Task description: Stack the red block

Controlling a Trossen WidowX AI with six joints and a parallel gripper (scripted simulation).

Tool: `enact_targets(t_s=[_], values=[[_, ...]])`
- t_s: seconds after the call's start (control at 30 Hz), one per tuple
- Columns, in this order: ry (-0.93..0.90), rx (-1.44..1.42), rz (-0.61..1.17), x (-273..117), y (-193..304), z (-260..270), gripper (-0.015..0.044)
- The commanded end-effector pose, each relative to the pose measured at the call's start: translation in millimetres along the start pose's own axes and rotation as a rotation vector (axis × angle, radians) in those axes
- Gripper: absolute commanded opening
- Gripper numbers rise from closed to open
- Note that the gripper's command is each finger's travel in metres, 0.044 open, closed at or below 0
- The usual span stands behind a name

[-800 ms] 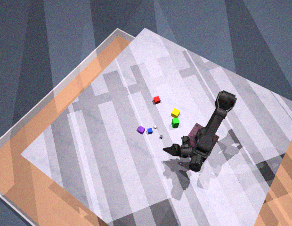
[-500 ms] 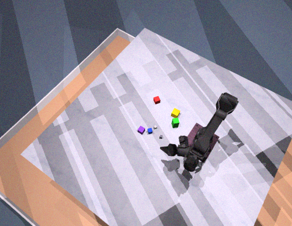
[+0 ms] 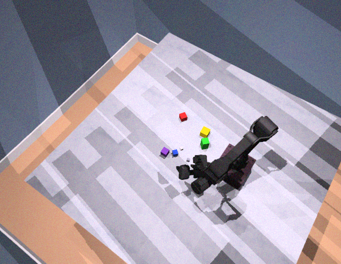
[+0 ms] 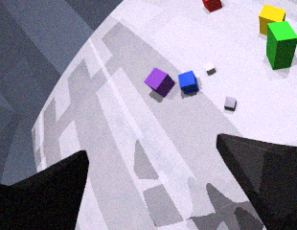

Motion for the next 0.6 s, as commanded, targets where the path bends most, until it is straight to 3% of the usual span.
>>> enact_targets(t_s=[0.0, 0.57], values=[[0.095, -0.055, 0.009, 15, -11, 10, 0.0440], [0.399, -0.206, 0.130, 80, -73, 23, 0.0440]])
Point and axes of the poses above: the point midway between the two fingers, 35 mm back from their tips, its own x axis out along the fingers, its own z axis across the jaws, y = z × x, the point moved 1 cm from there along -x, back along the fingers, and after that the axes turned 5 degrees about -x, right-handed, at the moved point
